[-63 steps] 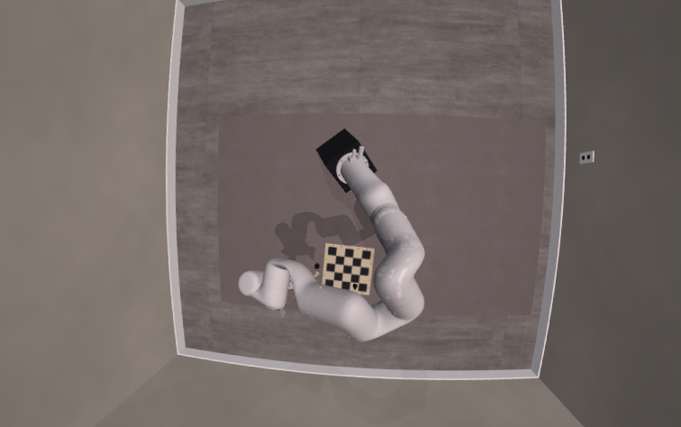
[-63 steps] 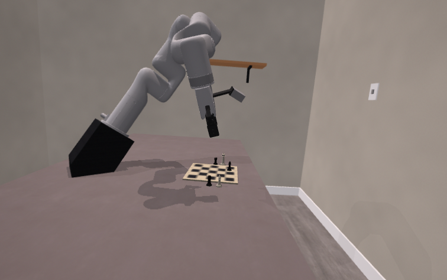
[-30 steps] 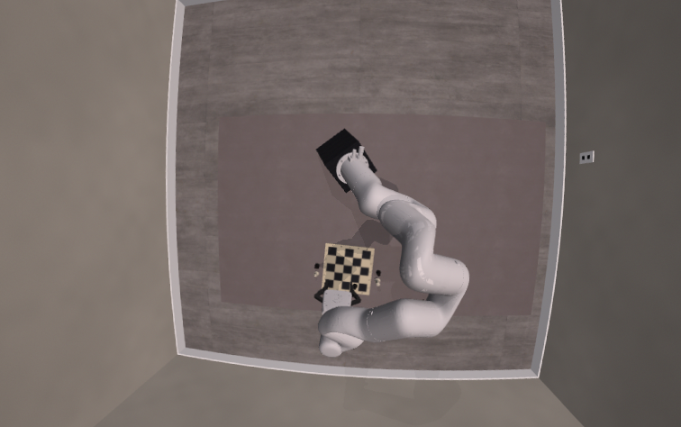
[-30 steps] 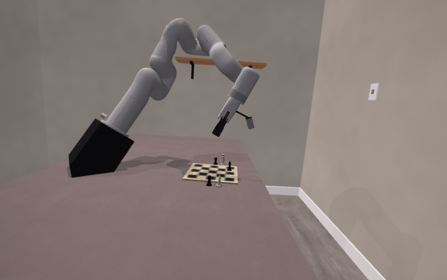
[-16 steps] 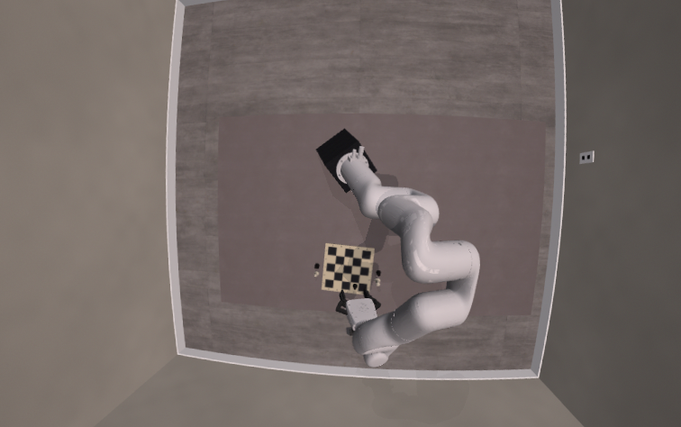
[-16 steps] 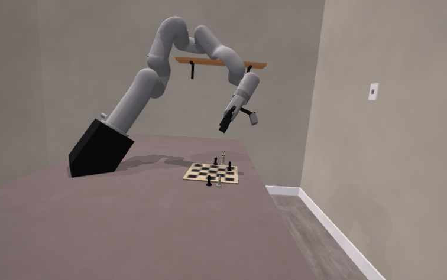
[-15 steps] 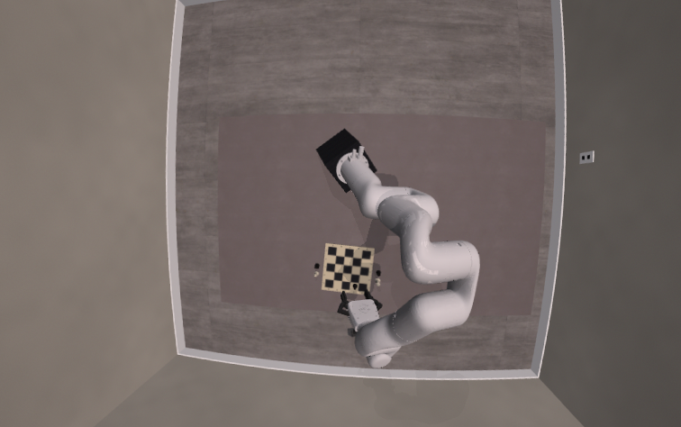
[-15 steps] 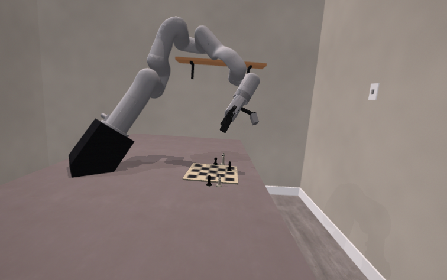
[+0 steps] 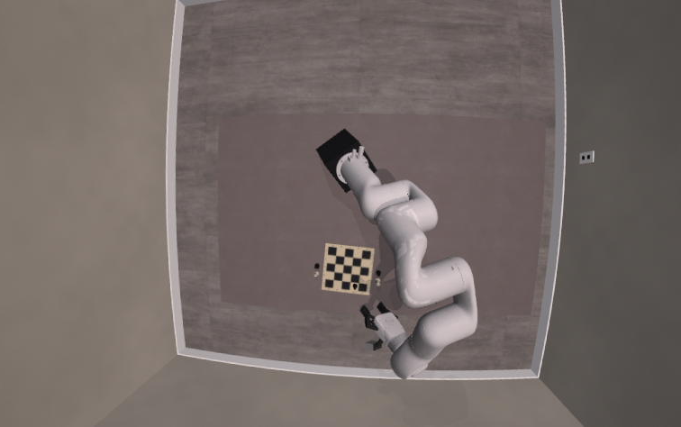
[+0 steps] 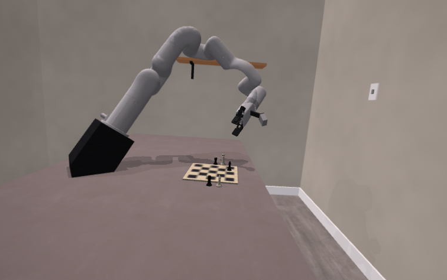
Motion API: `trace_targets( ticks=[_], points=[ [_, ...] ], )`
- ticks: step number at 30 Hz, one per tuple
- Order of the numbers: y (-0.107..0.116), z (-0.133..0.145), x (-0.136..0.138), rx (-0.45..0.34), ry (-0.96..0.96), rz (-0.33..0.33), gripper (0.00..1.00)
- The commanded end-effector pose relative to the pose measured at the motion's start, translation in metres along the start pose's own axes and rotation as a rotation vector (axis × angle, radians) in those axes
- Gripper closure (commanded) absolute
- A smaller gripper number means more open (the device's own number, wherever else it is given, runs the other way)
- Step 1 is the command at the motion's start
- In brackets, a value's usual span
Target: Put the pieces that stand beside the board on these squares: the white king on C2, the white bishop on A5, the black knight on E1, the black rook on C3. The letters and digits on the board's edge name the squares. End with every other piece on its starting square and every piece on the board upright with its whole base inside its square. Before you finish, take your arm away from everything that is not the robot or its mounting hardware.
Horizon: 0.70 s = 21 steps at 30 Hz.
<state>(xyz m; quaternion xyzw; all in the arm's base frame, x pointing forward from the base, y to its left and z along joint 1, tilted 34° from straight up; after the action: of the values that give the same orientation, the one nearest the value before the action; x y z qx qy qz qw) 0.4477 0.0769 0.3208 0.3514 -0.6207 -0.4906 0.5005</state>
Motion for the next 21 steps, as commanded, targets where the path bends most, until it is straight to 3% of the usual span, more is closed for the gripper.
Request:
trace_targets(
  ticks=[1, 10, 14, 16, 18, 20, 21],
  points=[
    [0.016, -0.006, -0.020, 0.001, -0.097, 0.099, 0.00],
    [0.057, -0.004, -0.073, 0.141, -0.376, 0.260, 0.00],
    [0.065, -0.002, -0.083, 0.177, -0.435, 0.283, 0.00],
    [0.079, 0.005, -0.103, 0.253, -0.552, 0.318, 0.00],
    [0.079, 0.005, -0.103, 0.253, -0.552, 0.318, 0.00],
    [0.093, 0.014, -0.122, 0.332, -0.668, 0.338, 0.00],
    [0.093, 0.014, -0.122, 0.332, -0.668, 0.338, 0.00]
  ],
)
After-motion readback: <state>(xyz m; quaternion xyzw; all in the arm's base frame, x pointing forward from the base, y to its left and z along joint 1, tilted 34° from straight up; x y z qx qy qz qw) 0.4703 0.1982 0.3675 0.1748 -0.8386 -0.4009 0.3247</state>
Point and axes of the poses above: the point where the finger pads meet when closed, its own y axis back along the fingers, its own x axis across the jaws, z = x × y, the point moved 3 cm from there along y, back along the fingers, and after that the axes turned 2 degrees about y, right-handed, at the moved point
